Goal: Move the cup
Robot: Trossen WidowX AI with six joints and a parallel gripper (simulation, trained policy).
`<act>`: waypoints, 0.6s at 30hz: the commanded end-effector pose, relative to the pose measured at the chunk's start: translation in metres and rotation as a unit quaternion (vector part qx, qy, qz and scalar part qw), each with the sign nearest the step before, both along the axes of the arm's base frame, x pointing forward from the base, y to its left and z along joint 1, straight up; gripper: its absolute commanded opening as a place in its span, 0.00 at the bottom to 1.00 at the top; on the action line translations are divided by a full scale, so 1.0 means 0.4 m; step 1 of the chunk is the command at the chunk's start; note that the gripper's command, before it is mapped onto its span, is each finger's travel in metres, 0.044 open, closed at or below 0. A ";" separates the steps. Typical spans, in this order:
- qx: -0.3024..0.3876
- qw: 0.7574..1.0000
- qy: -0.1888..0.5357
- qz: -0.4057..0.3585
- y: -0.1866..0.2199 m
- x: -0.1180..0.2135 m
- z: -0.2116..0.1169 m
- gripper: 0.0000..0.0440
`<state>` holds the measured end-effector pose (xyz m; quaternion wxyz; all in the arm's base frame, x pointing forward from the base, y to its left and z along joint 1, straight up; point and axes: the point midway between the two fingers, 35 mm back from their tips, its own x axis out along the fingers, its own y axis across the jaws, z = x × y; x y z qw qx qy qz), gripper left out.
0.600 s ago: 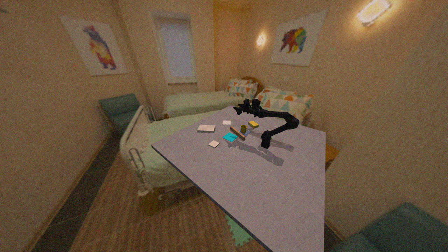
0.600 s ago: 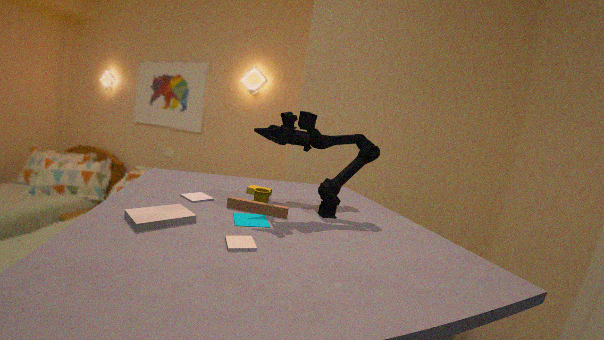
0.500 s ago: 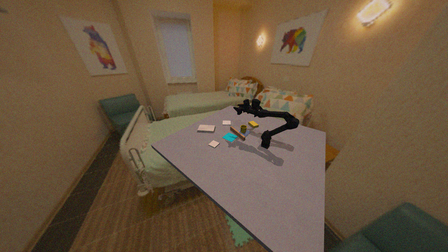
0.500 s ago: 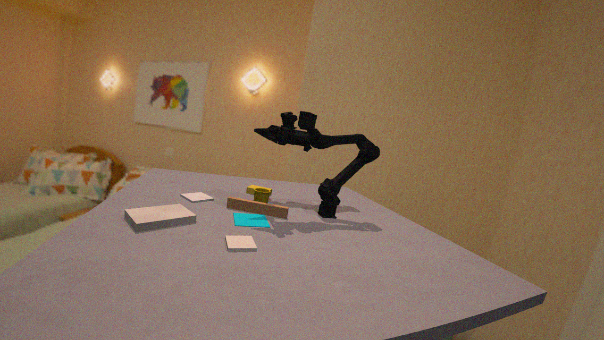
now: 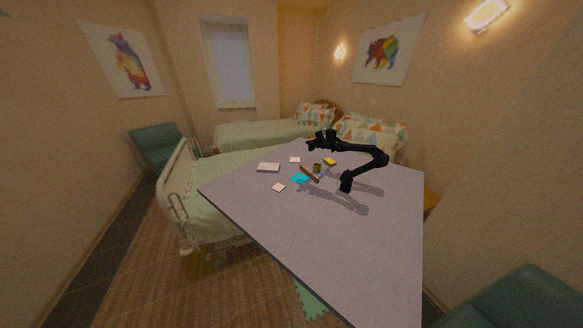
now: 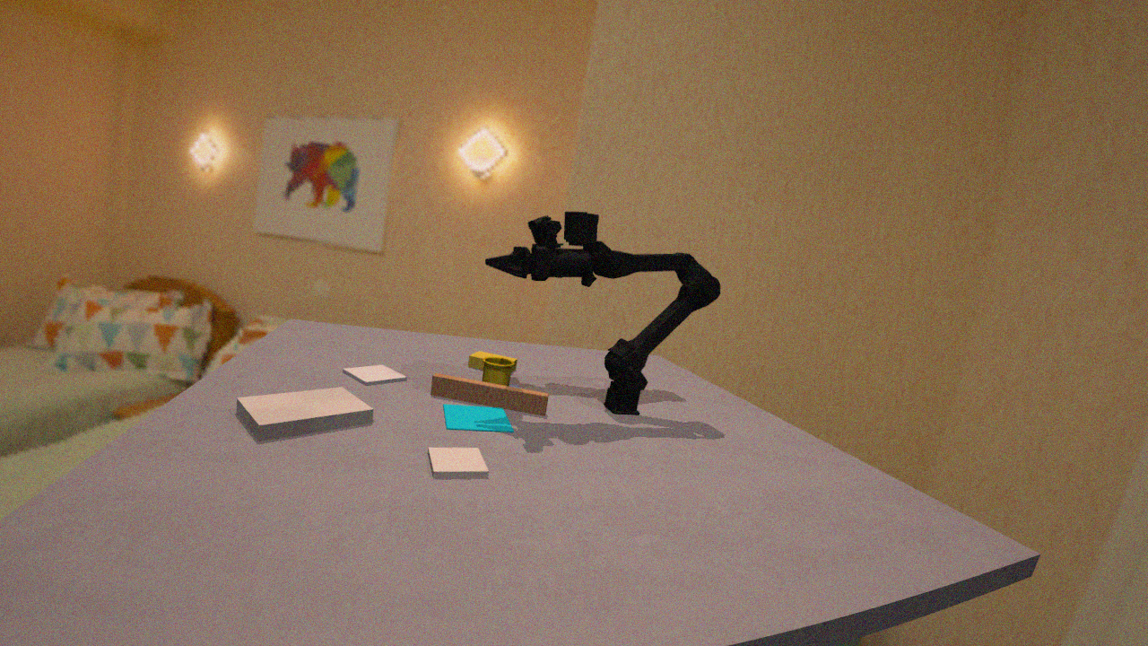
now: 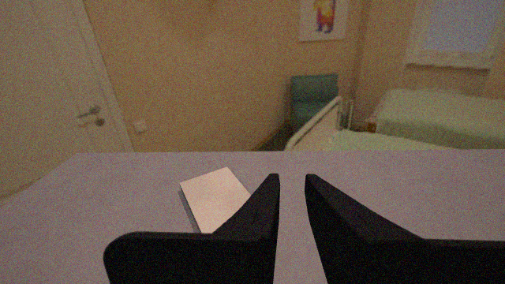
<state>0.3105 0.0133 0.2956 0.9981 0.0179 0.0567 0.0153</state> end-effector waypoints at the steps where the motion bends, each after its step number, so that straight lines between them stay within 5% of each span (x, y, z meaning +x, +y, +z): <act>1: 0.013 0.999 0.029 0.006 0.015 0.002 -0.016 0.12; 7: 0.031 0.997 0.068 0.017 0.039 0.002 -0.029 0.24; 18: 0.058 0.987 0.150 0.027 0.077 0.000 -0.060 0.22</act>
